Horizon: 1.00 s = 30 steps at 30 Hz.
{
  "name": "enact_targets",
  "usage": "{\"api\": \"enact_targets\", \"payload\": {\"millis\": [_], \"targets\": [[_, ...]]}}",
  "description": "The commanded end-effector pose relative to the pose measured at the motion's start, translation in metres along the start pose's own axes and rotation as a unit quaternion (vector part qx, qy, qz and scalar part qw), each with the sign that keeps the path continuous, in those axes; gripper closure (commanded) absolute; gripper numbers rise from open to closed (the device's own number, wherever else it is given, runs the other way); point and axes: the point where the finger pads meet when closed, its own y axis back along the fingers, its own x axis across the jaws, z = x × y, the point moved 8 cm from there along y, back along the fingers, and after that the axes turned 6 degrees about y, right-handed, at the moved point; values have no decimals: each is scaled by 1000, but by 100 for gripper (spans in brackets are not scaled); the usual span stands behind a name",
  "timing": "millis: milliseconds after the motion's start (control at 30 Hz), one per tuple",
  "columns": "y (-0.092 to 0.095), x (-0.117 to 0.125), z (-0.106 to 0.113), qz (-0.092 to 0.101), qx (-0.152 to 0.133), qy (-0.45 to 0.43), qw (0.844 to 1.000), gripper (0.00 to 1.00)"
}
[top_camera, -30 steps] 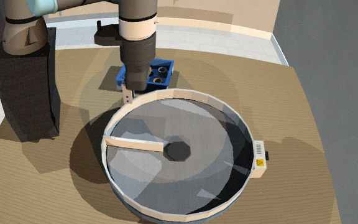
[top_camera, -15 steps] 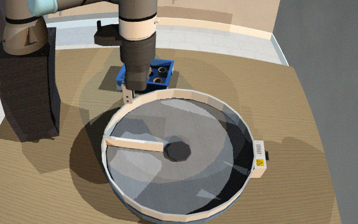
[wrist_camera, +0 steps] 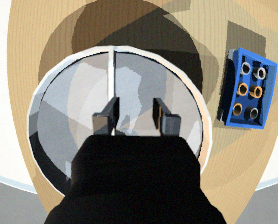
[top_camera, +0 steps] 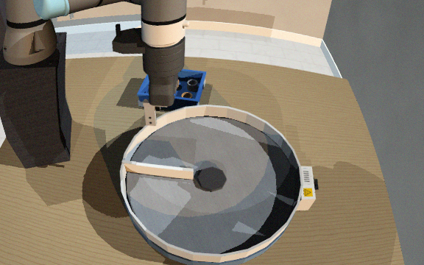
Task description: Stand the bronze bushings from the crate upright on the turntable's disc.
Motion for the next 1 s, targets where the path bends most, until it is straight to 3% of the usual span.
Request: {"api": "enact_targets", "payload": {"millis": [0,200,267,767,833,967], "targets": [[-3,11,1,0,0,0,1000,24],[-14,47,3,0,0,0,1000,24],[-14,47,3,0,0,0,1000,24],[-53,179,11,0,0,0,1000,24],[-53,179,11,0,0,0,1000,24],[-63,212,14,0,0,0,1000,24]]}}
